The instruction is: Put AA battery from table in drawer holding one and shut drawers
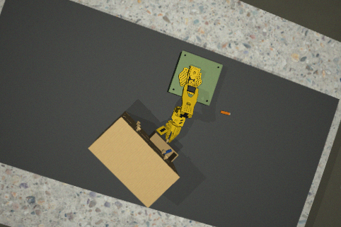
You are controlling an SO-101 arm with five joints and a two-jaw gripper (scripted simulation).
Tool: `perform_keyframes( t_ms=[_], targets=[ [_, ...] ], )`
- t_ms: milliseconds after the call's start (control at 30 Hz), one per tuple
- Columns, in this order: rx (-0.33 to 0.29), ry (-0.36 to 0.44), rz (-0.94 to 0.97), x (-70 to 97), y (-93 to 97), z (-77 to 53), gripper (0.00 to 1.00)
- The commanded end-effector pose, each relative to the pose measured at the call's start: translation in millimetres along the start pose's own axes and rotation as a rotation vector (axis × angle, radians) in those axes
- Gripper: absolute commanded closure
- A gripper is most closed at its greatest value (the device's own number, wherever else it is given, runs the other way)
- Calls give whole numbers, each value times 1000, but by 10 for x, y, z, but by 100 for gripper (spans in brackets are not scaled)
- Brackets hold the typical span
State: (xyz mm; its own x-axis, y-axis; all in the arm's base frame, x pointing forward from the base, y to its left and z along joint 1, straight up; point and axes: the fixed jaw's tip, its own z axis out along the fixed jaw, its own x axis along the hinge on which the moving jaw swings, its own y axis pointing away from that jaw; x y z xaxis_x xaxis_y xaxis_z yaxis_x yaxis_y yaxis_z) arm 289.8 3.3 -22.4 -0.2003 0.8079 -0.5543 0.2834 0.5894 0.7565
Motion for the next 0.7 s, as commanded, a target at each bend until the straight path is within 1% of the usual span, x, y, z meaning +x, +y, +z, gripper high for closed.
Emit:
perform_keyframes(
  t_ms=[0, 267, 667],
  targets=[
    [-22, 23, -4, 68, 61, -37, 100],
    [-25, 27, -6, 88, 63, -67, 100],
    [-25, 27, -6, 88, 63, -67, 100]
  ],
)
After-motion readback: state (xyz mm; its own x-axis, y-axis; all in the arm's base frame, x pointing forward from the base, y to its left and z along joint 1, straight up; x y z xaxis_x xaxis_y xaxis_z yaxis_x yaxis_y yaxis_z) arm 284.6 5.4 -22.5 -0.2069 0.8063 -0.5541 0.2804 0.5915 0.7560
